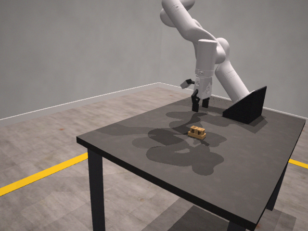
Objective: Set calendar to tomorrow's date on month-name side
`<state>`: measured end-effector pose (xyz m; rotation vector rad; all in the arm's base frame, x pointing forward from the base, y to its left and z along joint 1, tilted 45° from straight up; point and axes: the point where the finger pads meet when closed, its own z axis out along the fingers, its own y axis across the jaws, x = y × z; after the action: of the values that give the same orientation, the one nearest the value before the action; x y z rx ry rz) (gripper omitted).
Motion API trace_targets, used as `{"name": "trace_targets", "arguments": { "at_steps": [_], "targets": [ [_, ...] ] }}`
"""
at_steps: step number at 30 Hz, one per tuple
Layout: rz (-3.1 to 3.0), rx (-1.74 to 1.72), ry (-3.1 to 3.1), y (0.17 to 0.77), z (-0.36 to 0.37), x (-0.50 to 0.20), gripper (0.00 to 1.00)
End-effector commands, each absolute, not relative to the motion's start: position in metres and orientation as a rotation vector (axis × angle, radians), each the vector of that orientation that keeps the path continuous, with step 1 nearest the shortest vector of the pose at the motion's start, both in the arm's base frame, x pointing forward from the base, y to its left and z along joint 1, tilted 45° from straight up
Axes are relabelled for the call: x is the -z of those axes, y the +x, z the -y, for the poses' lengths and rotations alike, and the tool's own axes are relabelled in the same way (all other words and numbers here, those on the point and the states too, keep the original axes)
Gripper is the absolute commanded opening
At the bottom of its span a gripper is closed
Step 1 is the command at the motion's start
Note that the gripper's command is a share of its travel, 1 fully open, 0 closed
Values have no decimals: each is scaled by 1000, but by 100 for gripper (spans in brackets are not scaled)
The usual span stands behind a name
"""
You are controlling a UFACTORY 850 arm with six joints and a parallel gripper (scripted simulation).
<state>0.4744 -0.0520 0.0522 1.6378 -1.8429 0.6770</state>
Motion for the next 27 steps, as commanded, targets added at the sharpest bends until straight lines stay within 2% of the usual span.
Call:
{"name": "trace_targets", "arguments": {
  "at_steps": [1, 27],
  "targets": [
    [2002, -755, 1491, 471, 54, -54, 100],
    [2538, -1013, 760, 455, 65, -58, 100]
  ]
}}
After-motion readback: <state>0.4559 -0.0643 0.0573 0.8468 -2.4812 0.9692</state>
